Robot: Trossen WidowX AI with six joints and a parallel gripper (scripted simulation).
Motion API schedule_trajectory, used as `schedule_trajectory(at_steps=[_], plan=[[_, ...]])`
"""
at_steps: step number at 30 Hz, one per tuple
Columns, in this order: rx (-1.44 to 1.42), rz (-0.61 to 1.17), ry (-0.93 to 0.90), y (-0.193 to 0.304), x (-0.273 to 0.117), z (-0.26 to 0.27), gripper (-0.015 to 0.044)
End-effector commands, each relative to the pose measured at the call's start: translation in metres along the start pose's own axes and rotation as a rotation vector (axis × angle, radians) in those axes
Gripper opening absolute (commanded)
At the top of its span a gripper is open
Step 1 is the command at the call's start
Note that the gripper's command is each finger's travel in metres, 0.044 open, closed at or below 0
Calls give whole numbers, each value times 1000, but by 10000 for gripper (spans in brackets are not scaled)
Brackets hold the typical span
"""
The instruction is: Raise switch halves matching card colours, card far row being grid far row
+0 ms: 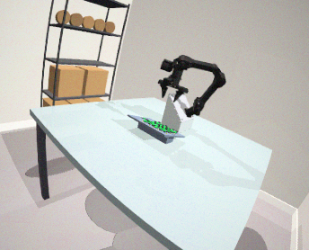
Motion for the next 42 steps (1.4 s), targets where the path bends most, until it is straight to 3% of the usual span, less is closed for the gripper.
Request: schedule_trajectory(at_steps=[1, 10, 15, 21, 42], plan=[[1, -1, 2, -1, 1, 1, 374], [4, -49, 7, -59, 79, 80, 137], [3, -50, 0, -62, 86, 88, 6], [3, -25, 4, -65, 121, 89, 0], [3, -25, 3, -66, 145, 89, 0]])
Point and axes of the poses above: the point midway between the two fingers, 35 mm back from their tips, its own x axis out along the fingers, its own z axis across the jaws, y = z × x, the point moved 3 cm from there along -x, back along the fingers, and after that the axes turned 13 degrees about x, right-handed, at the moved point
